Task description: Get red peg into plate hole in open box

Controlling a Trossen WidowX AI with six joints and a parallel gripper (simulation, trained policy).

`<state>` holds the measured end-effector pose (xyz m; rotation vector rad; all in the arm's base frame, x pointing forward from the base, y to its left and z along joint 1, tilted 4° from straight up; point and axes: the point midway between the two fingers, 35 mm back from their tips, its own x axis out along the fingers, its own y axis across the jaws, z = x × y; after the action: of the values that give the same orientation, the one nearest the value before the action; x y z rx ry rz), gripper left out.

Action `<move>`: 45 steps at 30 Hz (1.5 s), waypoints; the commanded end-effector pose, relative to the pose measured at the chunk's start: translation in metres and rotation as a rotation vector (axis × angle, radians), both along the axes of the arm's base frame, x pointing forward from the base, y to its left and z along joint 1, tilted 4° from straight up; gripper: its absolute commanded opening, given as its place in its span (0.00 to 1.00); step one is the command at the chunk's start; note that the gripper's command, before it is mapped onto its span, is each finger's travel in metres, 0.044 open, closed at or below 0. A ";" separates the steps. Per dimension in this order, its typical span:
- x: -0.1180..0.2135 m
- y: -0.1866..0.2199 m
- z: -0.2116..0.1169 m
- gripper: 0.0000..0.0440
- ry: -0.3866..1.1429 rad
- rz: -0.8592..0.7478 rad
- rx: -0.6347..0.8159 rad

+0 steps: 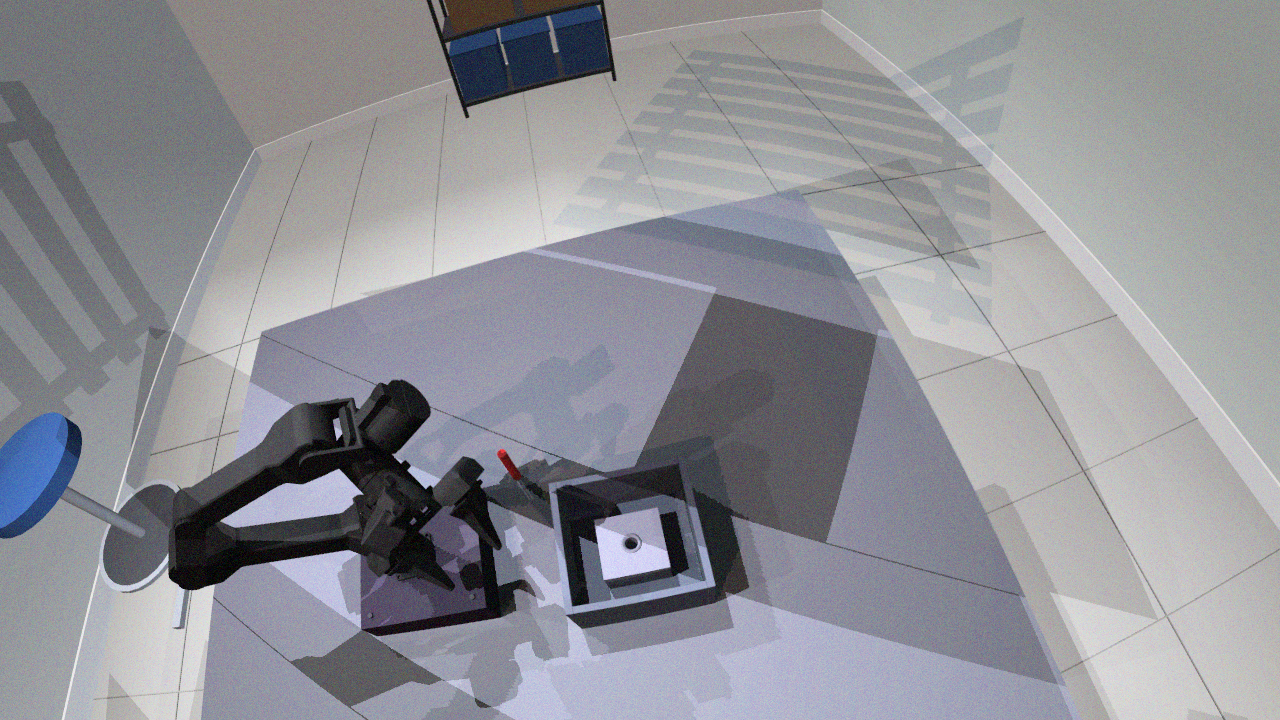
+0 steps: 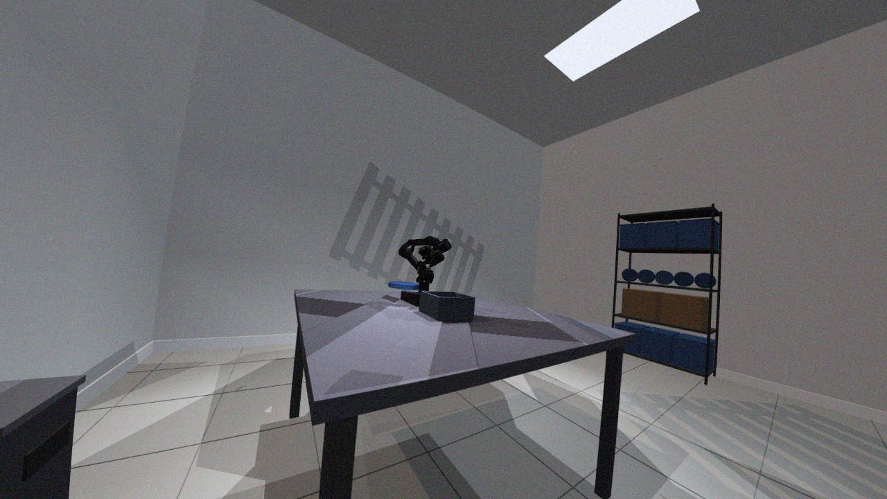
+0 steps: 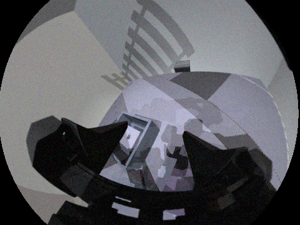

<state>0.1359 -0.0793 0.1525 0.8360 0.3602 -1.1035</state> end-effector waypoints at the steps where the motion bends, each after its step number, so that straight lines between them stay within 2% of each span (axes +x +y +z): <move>1: 0.011 0.019 0.002 1.00 0.057 0.113 0.045; 12: 0.027 0.078 -0.006 1.00 0.261 0.416 0.156; 22: 0.028 0.135 -0.028 1.00 0.503 0.633 0.230; 34: 0.032 0.176 -0.070 1.00 0.714 0.738 0.259; 45: 0.033 0.190 -0.111 1.00 0.801 0.753 0.287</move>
<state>0.1706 0.1091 0.0548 0.4065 1.3776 -0.6167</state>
